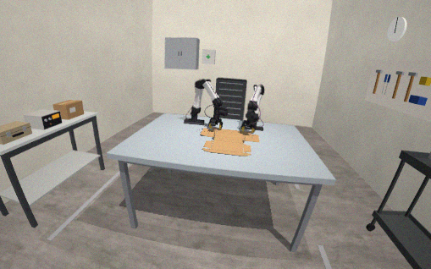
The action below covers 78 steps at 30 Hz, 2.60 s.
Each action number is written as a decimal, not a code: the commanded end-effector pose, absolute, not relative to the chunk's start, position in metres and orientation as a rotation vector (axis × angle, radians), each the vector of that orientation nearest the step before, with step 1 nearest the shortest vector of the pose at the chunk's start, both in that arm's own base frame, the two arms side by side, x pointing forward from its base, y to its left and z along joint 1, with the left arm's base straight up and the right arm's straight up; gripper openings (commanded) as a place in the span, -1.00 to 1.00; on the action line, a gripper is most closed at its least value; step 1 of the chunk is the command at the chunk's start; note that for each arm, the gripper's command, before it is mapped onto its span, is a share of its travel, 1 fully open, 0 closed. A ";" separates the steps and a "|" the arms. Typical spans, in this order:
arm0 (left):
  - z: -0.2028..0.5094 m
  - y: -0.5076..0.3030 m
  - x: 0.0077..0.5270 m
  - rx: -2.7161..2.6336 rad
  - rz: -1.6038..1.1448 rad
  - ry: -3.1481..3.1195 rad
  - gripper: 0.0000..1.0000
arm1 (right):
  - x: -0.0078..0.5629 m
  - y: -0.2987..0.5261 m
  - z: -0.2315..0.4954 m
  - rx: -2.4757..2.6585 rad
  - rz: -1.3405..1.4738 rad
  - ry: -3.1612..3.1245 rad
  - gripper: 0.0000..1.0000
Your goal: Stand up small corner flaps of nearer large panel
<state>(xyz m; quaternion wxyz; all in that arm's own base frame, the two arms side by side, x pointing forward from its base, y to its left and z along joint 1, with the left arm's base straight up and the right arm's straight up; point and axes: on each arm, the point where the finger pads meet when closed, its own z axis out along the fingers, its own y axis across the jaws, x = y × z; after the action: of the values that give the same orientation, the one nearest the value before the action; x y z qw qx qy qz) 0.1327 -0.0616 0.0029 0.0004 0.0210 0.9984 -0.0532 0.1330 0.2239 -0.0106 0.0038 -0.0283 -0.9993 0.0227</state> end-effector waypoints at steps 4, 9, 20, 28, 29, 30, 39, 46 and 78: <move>0.008 -0.056 0.145 0.073 -0.164 3.116 0.54 | 0.135 0.227 -0.011 -0.090 0.183 -3.140 0.54; 0.005 -0.054 0.141 0.075 -0.168 3.123 0.54 | 0.128 0.216 -0.017 -0.089 0.250 -3.119 0.54; 0.001 -0.063 0.140 0.074 -0.181 3.127 0.54 | 0.129 0.216 -0.017 -0.087 0.250 -3.119 0.54; 0.003 -0.067 0.144 0.075 -0.189 3.116 0.54 | 0.129 0.216 -0.017 -0.088 0.250 -3.119 0.54; 0.004 -0.068 0.144 0.075 -0.189 3.115 0.54 | 0.129 0.216 -0.017 -0.088 0.250 -3.119 0.54; 0.004 -0.069 0.144 0.075 -0.189 3.115 0.54 | 0.129 0.216 -0.017 -0.088 0.250 -3.119 0.54; 0.005 -0.074 0.145 0.075 -0.193 3.110 0.54 | 0.129 0.216 -0.017 -0.087 0.250 -3.119 0.54; 0.014 -0.076 0.143 0.076 -0.196 3.111 0.54 | 0.129 0.216 -0.017 -0.088 0.250 -3.119 0.54; 0.036 -0.089 0.147 0.071 -0.212 3.086 0.54 | 0.129 0.217 -0.018 -0.088 0.242 -3.123 0.54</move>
<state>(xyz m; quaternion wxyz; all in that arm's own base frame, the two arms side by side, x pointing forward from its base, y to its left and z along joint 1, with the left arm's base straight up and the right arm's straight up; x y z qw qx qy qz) 0.1360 -0.0697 0.0242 0.0010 0.0175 0.9994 -0.0299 0.1346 0.2272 -0.0087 0.0005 -0.0300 -0.9983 0.0504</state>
